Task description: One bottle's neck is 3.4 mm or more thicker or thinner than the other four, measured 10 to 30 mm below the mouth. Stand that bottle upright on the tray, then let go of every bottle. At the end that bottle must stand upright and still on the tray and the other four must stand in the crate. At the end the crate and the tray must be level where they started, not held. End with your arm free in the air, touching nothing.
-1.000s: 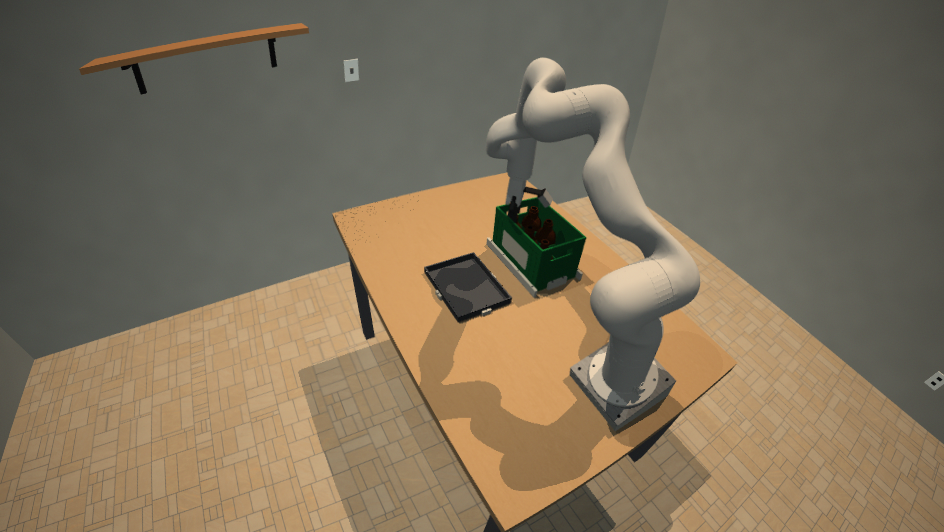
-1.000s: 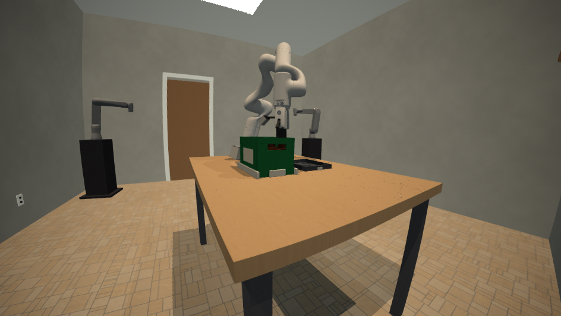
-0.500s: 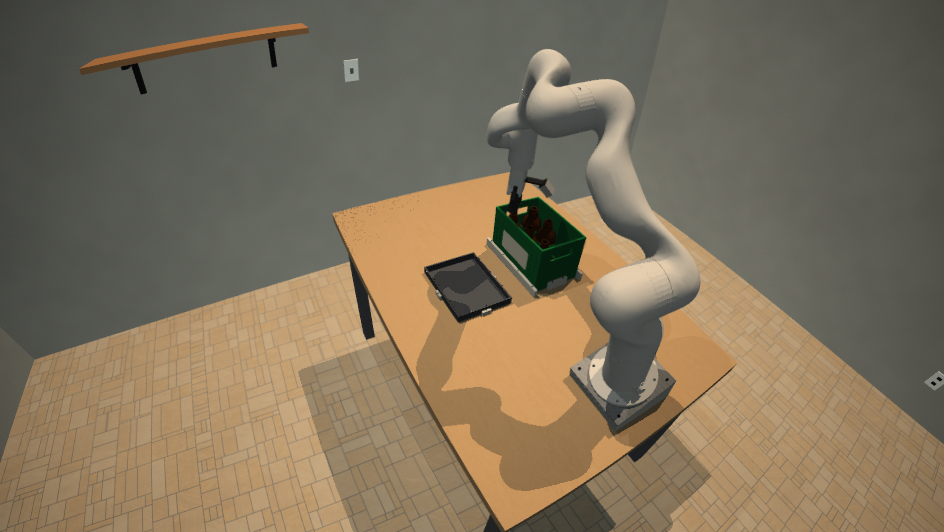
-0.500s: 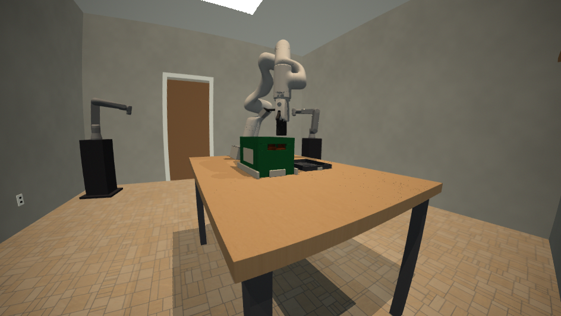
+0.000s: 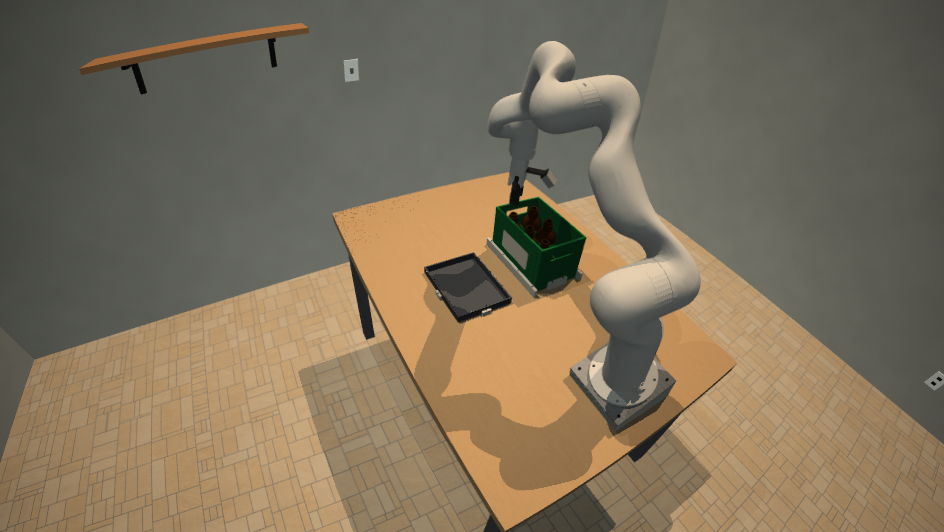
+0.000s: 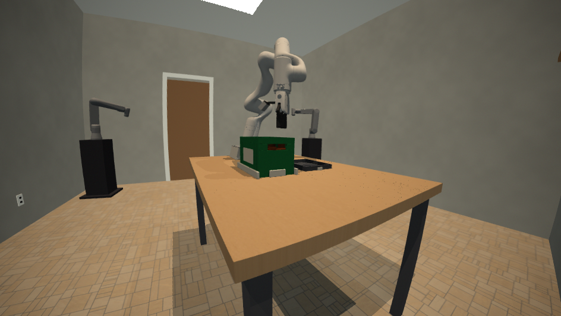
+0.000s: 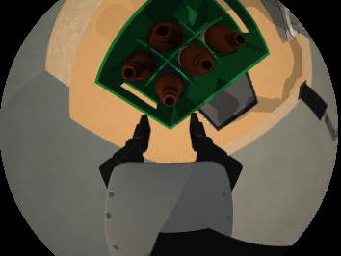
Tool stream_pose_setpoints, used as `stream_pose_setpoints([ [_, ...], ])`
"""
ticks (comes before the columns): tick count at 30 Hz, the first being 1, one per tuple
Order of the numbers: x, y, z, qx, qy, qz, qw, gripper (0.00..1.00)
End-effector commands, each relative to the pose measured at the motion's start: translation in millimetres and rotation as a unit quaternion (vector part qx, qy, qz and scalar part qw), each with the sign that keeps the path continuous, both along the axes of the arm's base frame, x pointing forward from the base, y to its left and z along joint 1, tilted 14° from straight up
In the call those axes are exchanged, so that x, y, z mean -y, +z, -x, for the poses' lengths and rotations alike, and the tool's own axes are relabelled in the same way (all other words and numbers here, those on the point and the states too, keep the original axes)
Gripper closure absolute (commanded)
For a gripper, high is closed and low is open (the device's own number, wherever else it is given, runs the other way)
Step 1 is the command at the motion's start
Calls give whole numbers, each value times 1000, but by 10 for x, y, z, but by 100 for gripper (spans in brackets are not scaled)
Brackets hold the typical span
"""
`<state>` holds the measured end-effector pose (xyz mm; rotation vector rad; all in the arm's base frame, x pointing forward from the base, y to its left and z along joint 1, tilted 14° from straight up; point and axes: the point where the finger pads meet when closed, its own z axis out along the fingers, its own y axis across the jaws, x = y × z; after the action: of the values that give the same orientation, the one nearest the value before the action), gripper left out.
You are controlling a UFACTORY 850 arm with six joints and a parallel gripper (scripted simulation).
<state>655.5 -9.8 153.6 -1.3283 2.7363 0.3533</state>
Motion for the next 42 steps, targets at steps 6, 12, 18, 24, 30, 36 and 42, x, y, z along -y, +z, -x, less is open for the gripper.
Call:
stream_pose_setpoints([
  [6,16,68,-9,1,0,0,1000,35],
  [12,16,68,-9,1,0,0,1000,100],
  [18,16,68,-9,1,0,0,1000,100],
  [24,16,68,-9,1,0,0,1000,100],
  [30,16,68,-9,1,0,0,1000,100],
  [36,16,68,-9,1,0,0,1000,100],
  [42,16,68,-9,1,0,0,1000,100],
])
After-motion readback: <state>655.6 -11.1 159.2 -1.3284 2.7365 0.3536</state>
